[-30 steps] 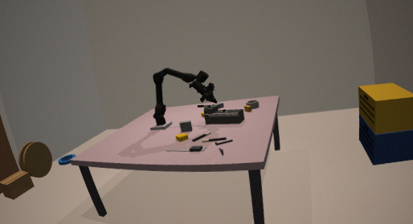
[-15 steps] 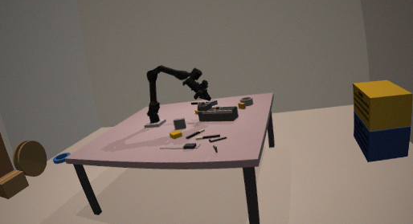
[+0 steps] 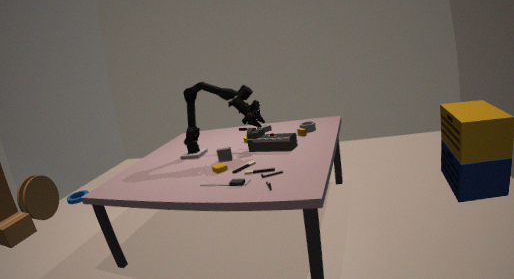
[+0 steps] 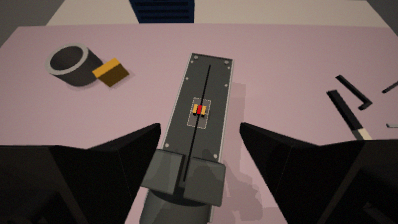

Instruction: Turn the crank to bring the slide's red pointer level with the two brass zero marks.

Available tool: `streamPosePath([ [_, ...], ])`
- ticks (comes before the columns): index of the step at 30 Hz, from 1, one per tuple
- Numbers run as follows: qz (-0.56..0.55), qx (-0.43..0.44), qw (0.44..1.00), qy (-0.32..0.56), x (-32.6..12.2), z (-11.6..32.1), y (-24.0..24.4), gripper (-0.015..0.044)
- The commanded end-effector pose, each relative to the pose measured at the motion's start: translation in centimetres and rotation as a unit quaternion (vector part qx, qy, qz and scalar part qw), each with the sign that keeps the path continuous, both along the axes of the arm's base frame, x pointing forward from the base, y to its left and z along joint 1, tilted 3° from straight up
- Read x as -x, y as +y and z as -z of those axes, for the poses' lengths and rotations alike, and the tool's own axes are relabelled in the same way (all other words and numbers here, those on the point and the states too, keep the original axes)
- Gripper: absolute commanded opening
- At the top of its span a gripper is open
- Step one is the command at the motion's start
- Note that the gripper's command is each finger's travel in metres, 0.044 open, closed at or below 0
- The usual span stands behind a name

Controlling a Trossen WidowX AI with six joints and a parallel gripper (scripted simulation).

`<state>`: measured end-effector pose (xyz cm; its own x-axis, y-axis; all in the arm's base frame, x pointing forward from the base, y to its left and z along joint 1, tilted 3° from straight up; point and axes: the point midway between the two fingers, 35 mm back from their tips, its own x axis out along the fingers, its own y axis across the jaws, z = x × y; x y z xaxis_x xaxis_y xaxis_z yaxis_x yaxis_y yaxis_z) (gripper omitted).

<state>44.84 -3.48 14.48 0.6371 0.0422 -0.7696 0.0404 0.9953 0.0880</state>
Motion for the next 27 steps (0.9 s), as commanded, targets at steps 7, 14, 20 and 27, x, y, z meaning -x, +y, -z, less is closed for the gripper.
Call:
streamPosePath([
  [7,0.0,0.0,1.0,0.0,0.0,0.0,0.0,0.0151],
  [14,0.0,0.0,1.0,0.0,0.0,0.0,0.0,0.0],
  [20,0.0,0.0,1.0,0.0,0.0,0.0,0.0,0.0],
  [27,0.0,0.0,1.0,0.0,0.0,0.0,0.01,0.0],
])
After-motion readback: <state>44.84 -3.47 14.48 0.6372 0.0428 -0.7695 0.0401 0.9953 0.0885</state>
